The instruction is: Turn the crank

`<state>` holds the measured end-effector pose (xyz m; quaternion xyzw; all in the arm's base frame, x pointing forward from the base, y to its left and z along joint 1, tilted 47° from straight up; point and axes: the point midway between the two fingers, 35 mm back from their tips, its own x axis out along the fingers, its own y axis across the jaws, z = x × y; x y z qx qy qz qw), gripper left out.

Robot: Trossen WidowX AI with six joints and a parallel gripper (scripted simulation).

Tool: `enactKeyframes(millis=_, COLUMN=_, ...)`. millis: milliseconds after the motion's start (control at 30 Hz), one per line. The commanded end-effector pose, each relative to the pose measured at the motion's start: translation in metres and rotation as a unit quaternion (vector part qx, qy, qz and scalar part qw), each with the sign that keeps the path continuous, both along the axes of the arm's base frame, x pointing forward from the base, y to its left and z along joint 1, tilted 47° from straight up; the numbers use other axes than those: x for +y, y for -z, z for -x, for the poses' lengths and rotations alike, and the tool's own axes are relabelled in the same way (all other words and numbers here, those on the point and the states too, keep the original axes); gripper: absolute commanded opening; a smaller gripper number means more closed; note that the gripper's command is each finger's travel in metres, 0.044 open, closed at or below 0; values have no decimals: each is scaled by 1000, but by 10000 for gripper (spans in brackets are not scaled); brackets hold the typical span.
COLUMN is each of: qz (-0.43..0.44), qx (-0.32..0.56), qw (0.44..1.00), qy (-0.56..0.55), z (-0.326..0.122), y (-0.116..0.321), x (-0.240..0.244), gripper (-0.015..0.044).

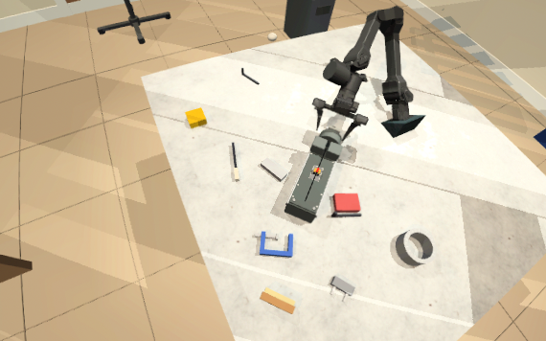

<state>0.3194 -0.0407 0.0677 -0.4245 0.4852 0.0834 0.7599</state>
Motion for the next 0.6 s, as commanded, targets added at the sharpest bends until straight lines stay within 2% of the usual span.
enactKeyframes(millis=0, qz=0, qx=4, qw=1000, qy=-3, z=3, y=7, x=-4, gripper=440)
enactKeyframes(millis=467, qz=1, qx=3, qw=1000, qy=-3, z=7, y=20, x=-18, gripper=440)
enactKeyframes(millis=567, qz=1, qx=3, qw=1000, qy=-3, z=7, y=20, x=-18, gripper=361)
